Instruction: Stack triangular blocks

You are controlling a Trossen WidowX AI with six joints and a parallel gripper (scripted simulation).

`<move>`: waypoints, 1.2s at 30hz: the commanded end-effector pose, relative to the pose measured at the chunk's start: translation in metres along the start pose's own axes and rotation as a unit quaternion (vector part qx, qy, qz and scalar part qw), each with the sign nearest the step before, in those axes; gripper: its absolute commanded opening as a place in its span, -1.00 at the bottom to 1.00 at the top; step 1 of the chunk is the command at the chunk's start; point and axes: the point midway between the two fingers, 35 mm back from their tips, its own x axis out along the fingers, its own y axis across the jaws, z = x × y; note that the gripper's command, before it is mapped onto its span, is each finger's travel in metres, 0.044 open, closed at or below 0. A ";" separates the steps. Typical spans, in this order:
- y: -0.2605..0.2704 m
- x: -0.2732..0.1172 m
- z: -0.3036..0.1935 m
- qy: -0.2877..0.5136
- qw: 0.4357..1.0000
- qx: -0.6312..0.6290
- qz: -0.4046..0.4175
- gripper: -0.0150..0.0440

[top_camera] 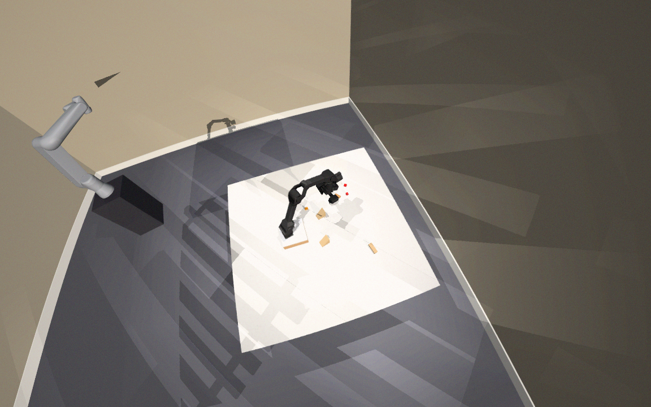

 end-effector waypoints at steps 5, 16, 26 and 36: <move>-0.035 0.019 -0.019 0.120 0.990 0.068 -0.037 1.00; -0.035 0.033 -0.022 0.124 0.989 0.067 -0.034 1.00; -0.036 0.049 -0.025 0.129 0.989 0.065 -0.030 1.00; -0.037 0.065 -0.029 0.133 0.989 0.064 -0.027 1.00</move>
